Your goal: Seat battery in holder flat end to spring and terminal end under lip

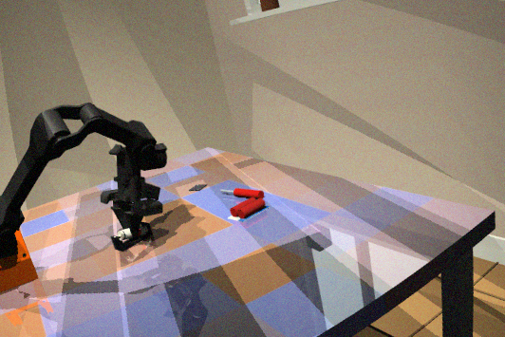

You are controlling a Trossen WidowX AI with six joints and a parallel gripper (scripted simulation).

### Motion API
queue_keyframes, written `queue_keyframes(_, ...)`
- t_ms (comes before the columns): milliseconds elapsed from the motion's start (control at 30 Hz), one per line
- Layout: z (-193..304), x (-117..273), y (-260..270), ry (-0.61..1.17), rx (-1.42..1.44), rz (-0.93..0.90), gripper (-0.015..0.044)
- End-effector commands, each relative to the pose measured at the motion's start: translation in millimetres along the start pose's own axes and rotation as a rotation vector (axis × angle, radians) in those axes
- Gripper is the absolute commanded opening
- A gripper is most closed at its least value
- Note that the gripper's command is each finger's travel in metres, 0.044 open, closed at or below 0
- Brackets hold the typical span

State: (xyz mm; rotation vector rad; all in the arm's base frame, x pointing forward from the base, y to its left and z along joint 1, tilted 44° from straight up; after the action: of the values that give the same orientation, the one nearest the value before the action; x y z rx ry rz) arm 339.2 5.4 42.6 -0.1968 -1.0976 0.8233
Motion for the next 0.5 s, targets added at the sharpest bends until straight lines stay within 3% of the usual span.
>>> queue_keyframes(0, -1.9, -1.6, -0.1, -0.025, -0.004, 0.004, 0.0081)
queue_keyframes(467, 3.7, -3.7, -0.2, -0.088, 0.002, 0.010, 0.0081)
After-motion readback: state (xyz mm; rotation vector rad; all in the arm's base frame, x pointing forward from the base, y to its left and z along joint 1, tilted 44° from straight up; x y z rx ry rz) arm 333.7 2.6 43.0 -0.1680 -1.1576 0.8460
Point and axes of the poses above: the point midway between the two fingers, 35 mm back from their tips, its own x axis back along the fingers, its own y axis across the jaws, z = x × y, the point moved 6 cm from there along x, back along the fingers, and after that the axes turned 10 degrees about x, right-handed, at the moved point
